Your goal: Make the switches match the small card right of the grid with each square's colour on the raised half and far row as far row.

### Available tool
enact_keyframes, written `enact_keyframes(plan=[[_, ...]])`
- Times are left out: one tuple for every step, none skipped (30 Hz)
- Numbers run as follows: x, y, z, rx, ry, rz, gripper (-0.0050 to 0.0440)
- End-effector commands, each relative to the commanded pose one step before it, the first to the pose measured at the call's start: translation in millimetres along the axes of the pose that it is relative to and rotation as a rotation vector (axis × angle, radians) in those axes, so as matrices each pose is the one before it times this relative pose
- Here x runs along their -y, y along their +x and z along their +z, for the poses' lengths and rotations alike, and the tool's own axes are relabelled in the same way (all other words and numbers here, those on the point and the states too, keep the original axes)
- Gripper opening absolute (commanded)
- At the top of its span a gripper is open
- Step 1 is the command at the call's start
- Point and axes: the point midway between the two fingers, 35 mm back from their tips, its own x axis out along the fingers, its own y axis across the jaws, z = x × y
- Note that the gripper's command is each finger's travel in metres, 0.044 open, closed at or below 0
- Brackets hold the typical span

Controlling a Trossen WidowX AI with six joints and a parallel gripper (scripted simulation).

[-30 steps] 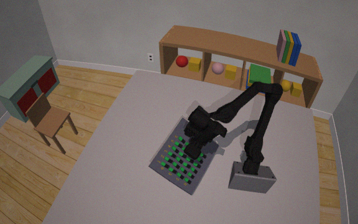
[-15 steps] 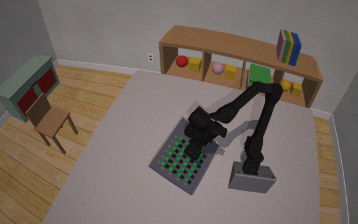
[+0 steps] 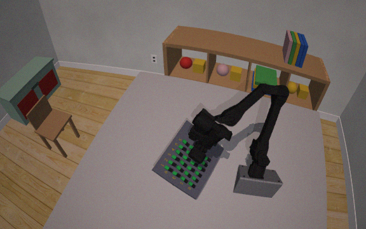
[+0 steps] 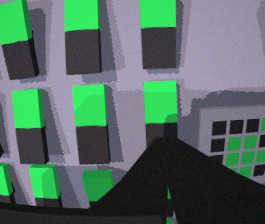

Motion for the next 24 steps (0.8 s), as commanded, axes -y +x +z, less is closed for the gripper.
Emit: enact_keyframes(plan=[[-0.49, 0.82, -0.86, -0.00226, -0.0029, 0.00246, 0.0000], [0.00, 0.13, 0.00, 0.00000, 0.0000, 0.00000, 0.0000], [0.00, 0.13, 0.00, 0.00000, 0.0000, 0.00000, 0.0000], [0.00, 0.13, 0.00, 0.00000, 0.0000, 0.00000, 0.0000], [0.00, 0.13, 0.00, 0.00000, 0.0000, 0.00000, 0.0000], [0.00, 0.13, 0.00, 0.00000, 0.0000, 0.00000, 0.0000], [0.00, 0.13, 0.00, 0.00000, 0.0000, 0.00000, 0.0000], [0.00, 0.13, 0.00, 0.00000, 0.0000, 0.00000, 0.0000], [0.00, 0.13, 0.00, 0.00000, 0.0000, 0.00000, 0.0000], [0.00, 0.13, 0.00, 0.00000, 0.0000, 0.00000, 0.0000], [0.00, 0.13, 0.00, 0.00000, 0.0000, 0.00000, 0.0000], [0.00, 0.00, 0.00, 0.00000, 0.0000, 0.00000, 0.0000], [0.00, 0.00, 0.00, 0.00000, 0.0000, 0.00000, 0.0000], [0.00, 0.13, 0.00, 0.00000, 0.0000, 0.00000, 0.0000], [0.00, 0.13, 0.00, 0.00000, 0.0000, 0.00000, 0.0000], [0.00, 0.13, 0.00, 0.00000, 0.0000, 0.00000, 0.0000], [0.00, 0.13, 0.00, 0.00000, 0.0000, 0.00000, 0.0000], [0.00, 0.13, 0.00, 0.00000, 0.0000, 0.00000, 0.0000], [0.00, 0.13, 0.00, 0.00000, 0.0000, 0.00000, 0.0000], [0.00, 0.13, 0.00, 0.00000, 0.0000, 0.00000, 0.0000], [0.00, 0.13, 0.00, 0.00000, 0.0000, 0.00000, 0.0000], [0.00, 0.13, 0.00, 0.00000, 0.0000, 0.00000, 0.0000], [0.00, 0.13, 0.00, 0.00000, 0.0000, 0.00000, 0.0000], [0.00, 0.13, 0.00, 0.00000, 0.0000, 0.00000, 0.0000]])
